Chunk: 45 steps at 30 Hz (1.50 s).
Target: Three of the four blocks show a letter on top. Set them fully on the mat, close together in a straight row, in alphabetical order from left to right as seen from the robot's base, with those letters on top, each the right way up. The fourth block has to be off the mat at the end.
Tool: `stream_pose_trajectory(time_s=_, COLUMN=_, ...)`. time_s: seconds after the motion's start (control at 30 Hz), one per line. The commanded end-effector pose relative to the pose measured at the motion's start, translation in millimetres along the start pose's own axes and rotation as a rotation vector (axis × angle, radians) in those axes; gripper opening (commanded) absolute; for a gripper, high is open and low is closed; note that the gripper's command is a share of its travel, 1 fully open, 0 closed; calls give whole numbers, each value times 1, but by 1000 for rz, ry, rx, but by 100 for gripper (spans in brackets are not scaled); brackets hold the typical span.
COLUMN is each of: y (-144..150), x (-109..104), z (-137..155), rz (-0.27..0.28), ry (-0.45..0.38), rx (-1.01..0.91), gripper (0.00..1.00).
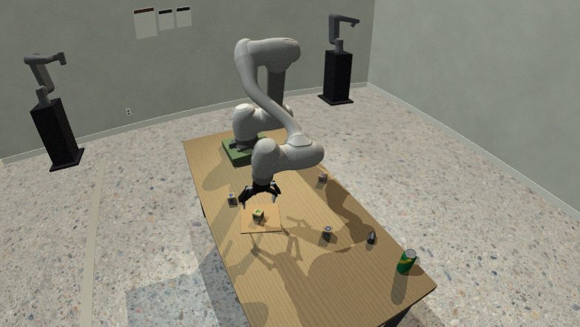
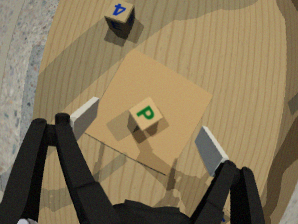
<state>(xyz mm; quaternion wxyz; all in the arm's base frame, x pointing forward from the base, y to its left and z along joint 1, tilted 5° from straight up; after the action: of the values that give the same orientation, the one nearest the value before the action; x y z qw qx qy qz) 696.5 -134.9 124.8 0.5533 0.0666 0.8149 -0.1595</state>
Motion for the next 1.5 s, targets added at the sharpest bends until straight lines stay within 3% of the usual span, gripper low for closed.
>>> stream_pose_trajectory(time_s=0.0, y=1, x=-5, z=-2, rz=2, ry=-6, rx=41, gripper=100)
stream_pose_trajectory(time_s=0.57, y=11, x=-47, z=-20, rz=37, ry=-51, rx=484, gripper=100)
stream_pose_trajectory(time_s=1.47, y=28, x=-119, z=-61, rz=152, ry=-85, rx=1273, gripper=100)
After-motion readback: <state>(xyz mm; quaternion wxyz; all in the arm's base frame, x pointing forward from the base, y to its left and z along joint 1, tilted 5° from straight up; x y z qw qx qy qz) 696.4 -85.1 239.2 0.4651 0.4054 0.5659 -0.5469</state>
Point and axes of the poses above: the point where the finger pads meet when closed, its own x axis out along the fingers, its own y axis across the jaws, z = x × y, the point moved 10 cm from there along -x, back along the fingers, and after that the axes turned 15 degrees about x, right-handed, at the moved point
